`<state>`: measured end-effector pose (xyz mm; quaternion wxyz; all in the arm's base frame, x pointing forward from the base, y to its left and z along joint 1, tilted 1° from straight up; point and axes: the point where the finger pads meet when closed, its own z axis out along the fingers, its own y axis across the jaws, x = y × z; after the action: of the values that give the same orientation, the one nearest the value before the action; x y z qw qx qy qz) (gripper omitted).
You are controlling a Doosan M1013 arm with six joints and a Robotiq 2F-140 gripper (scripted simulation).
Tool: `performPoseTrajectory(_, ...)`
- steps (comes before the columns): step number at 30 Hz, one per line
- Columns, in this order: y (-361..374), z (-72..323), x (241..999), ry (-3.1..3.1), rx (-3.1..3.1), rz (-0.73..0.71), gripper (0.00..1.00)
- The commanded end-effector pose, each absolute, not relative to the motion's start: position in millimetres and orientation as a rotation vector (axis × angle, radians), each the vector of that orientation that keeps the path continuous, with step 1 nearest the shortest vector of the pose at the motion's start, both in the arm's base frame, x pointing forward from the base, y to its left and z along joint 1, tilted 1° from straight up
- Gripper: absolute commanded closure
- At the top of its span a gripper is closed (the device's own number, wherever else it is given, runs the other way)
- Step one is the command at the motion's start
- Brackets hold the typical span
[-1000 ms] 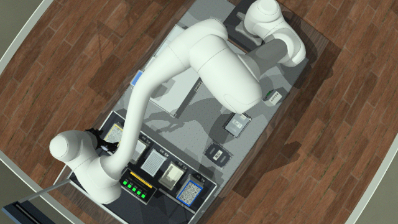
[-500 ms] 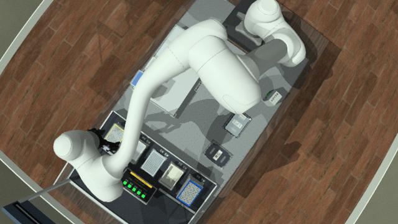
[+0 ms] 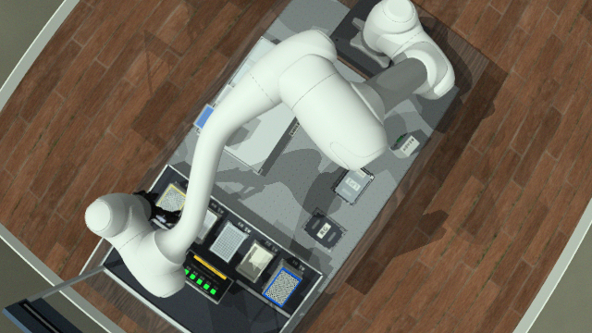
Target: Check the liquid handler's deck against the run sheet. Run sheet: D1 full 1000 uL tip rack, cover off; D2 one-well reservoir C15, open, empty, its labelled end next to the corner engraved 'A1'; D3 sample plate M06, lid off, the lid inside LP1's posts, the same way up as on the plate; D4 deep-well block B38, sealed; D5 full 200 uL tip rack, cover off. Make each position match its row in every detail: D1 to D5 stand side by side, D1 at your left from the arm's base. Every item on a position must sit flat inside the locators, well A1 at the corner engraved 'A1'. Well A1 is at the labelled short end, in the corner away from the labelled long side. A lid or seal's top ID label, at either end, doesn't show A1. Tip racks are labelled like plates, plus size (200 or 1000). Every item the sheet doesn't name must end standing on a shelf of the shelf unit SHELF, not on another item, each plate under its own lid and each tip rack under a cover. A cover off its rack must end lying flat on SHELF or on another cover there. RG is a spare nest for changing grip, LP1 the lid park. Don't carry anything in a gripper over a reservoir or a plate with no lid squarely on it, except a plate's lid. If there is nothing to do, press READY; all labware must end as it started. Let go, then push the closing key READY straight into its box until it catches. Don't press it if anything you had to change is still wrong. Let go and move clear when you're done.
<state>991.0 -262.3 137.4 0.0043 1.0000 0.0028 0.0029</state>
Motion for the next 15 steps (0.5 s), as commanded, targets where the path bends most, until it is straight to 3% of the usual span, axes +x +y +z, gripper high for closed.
performPoseTrajectory(1, -262, 135, 991, 0.009, 3.133, 0.013, 0.33)
performPoseTrajectory(15, -263, 115, 992, 0.009, 3.133, 0.013, 0.33)
